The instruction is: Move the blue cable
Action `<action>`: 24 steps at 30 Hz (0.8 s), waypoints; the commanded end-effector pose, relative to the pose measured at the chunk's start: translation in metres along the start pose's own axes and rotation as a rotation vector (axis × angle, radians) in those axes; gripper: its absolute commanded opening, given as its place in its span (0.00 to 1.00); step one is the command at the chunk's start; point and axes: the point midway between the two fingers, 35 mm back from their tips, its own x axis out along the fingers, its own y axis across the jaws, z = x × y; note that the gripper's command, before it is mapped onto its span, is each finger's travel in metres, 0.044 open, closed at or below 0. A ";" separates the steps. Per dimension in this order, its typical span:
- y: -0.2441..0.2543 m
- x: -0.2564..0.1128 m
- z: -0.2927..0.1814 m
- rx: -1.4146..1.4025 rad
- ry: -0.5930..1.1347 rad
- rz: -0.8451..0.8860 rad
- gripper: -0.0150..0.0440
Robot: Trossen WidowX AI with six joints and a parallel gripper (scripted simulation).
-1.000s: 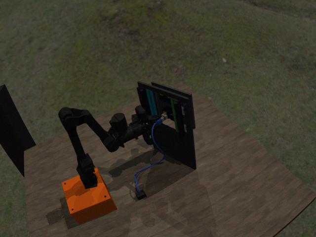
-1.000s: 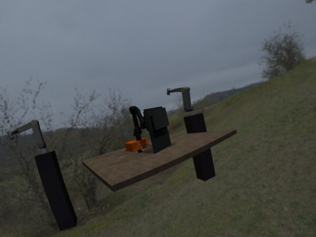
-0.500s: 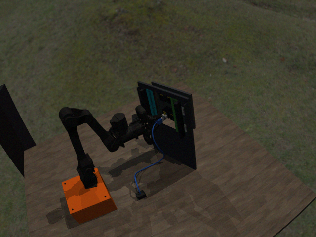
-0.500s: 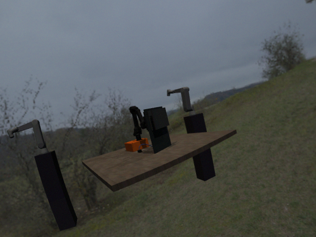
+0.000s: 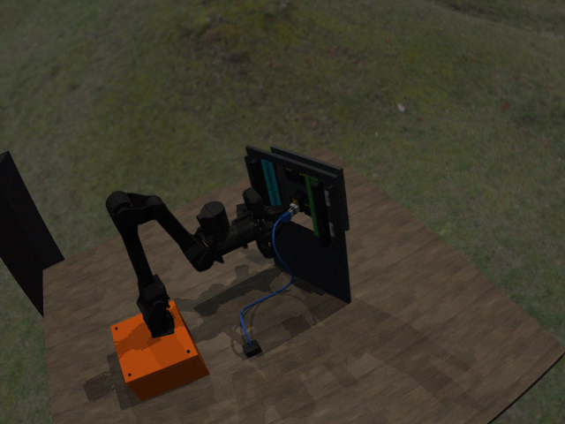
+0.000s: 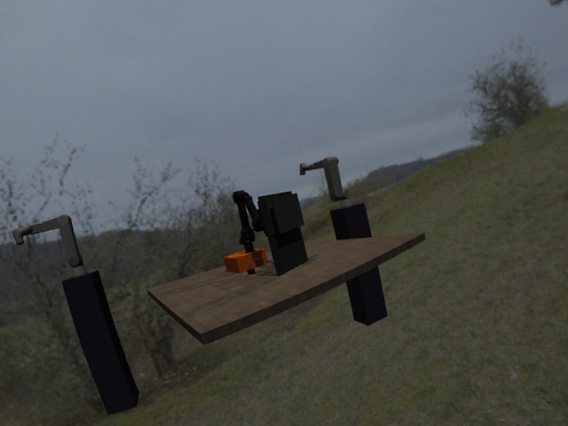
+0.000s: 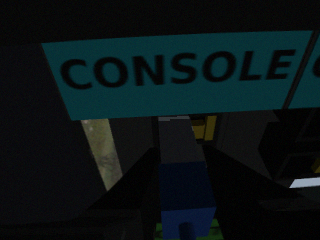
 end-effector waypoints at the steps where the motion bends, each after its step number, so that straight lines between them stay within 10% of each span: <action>1: -0.004 0.002 0.000 0.003 0.004 -0.013 0.25; 24: -0.004 0.005 0.001 0.003 0.005 -0.014 0.25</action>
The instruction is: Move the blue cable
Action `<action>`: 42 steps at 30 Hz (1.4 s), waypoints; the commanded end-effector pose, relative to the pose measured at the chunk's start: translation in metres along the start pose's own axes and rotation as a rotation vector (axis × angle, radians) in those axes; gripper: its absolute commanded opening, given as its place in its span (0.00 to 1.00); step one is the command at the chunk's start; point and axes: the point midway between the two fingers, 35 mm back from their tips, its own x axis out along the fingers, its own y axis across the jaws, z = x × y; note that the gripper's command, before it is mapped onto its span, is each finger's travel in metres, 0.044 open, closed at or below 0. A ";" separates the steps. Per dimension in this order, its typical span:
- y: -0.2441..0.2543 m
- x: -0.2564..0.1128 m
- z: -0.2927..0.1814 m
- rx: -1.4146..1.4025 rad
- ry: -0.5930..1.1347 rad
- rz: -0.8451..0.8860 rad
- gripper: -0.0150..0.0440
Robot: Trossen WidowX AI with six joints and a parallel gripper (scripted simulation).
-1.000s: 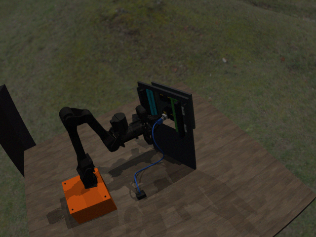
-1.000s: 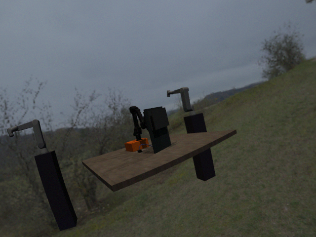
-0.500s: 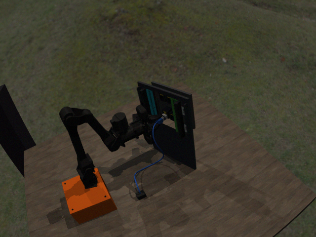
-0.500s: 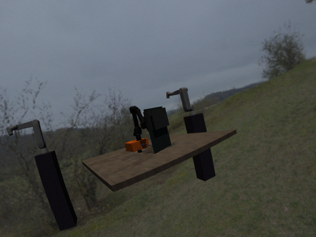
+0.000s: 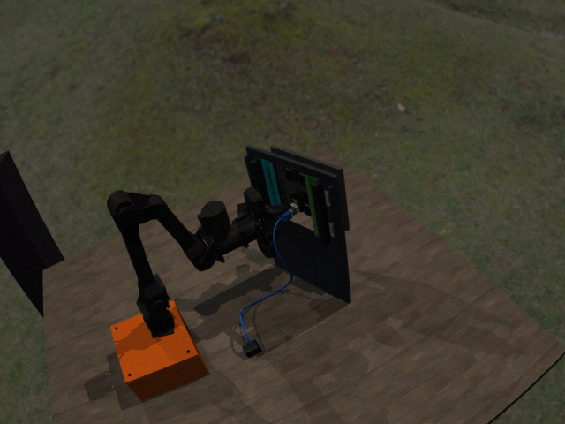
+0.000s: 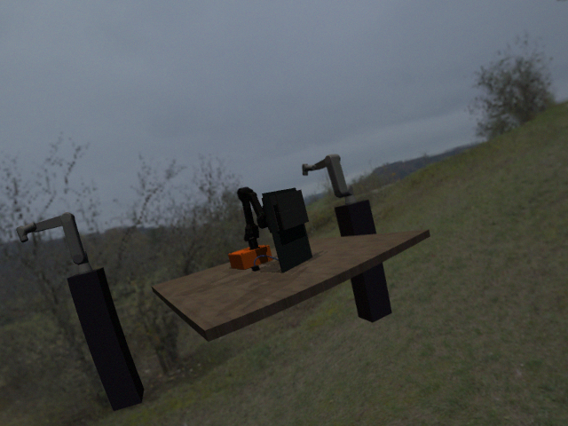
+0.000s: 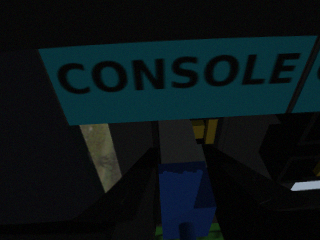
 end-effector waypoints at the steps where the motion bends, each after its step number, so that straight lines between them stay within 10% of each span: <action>1: -0.004 0.002 0.000 0.003 0.004 -0.013 0.25; 42: -0.004 0.007 0.001 0.004 0.005 -0.016 0.25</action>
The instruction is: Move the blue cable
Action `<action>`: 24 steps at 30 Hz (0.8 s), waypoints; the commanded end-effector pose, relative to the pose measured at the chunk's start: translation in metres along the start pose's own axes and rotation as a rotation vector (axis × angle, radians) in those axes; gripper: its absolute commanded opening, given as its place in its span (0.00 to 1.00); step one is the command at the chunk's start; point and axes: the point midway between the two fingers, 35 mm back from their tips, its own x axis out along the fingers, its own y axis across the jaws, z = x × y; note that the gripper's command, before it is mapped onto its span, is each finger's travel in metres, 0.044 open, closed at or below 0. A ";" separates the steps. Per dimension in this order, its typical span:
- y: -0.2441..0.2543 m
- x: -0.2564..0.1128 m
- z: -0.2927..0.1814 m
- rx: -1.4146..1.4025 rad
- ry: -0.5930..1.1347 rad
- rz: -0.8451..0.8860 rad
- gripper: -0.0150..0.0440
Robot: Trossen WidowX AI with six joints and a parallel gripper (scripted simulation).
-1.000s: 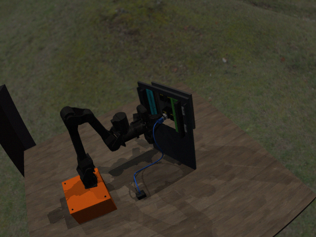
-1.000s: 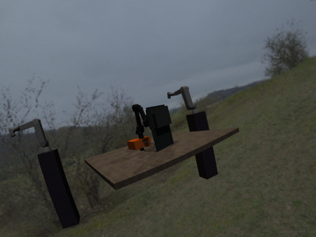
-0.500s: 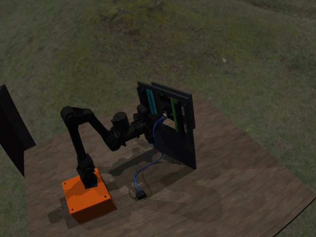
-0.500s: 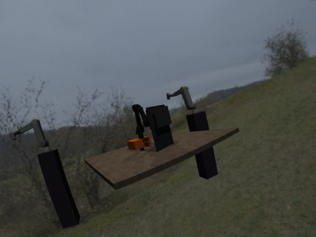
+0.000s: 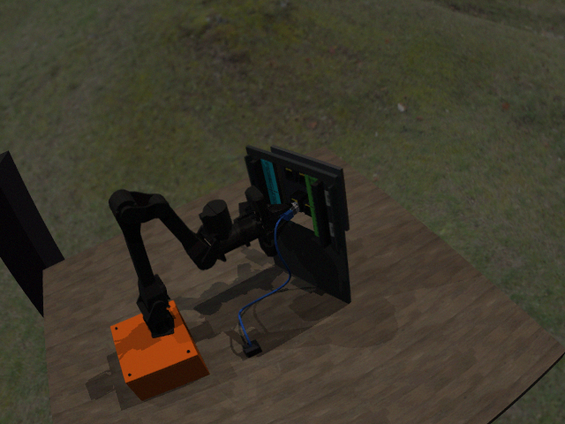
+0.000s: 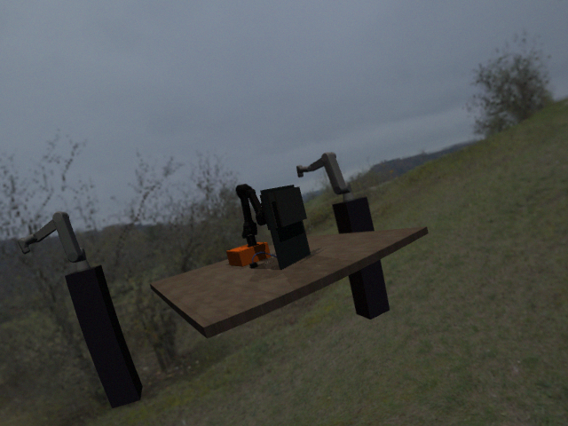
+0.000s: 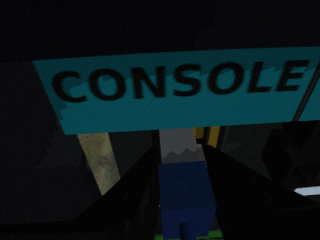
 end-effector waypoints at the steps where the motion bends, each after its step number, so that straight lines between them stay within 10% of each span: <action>1: -0.004 0.002 0.000 0.004 0.004 -0.013 0.25; 24: -0.004 0.005 0.001 0.004 0.004 -0.015 0.25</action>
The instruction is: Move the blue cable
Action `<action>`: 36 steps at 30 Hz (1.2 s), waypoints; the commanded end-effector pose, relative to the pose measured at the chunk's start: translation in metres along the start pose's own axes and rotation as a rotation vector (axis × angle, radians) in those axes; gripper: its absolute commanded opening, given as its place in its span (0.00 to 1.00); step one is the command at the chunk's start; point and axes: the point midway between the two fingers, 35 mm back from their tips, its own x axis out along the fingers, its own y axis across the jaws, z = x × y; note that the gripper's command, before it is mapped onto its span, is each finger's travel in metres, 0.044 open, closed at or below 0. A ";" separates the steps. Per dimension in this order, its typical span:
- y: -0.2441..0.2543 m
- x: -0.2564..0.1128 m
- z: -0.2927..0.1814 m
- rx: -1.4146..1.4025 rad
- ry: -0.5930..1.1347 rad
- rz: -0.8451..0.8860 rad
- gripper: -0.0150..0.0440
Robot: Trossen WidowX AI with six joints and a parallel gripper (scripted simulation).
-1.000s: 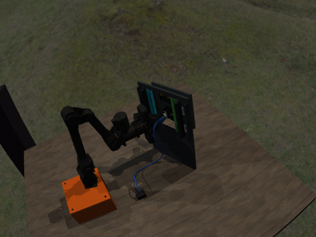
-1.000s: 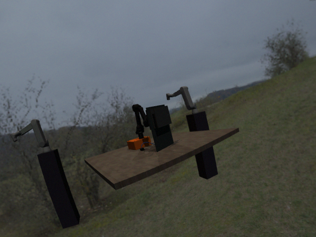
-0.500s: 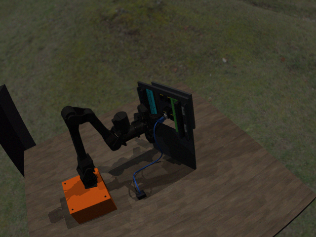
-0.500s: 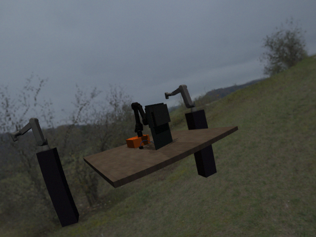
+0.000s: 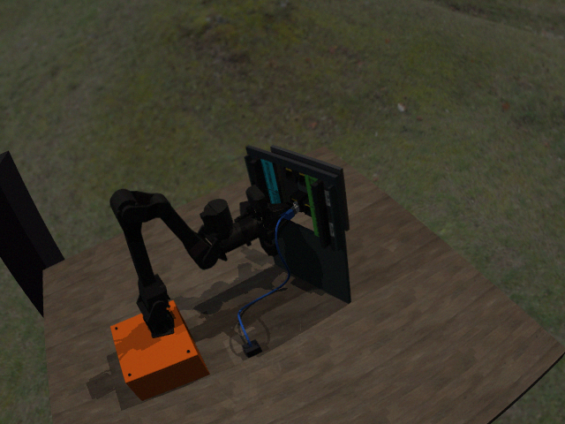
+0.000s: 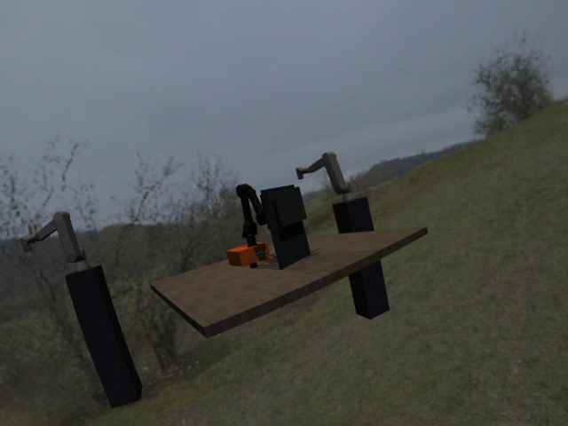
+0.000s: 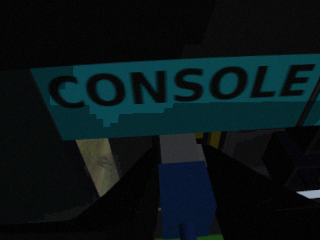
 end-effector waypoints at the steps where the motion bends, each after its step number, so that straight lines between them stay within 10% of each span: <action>1: -0.004 0.002 0.000 0.004 0.004 -0.013 0.25; 11: -0.004 0.003 0.000 0.004 0.004 -0.013 0.25; 28: 0.000 -0.001 0.000 0.000 0.001 0.000 1.00; 36: -0.006 -0.005 -0.002 0.000 0.001 0.000 1.00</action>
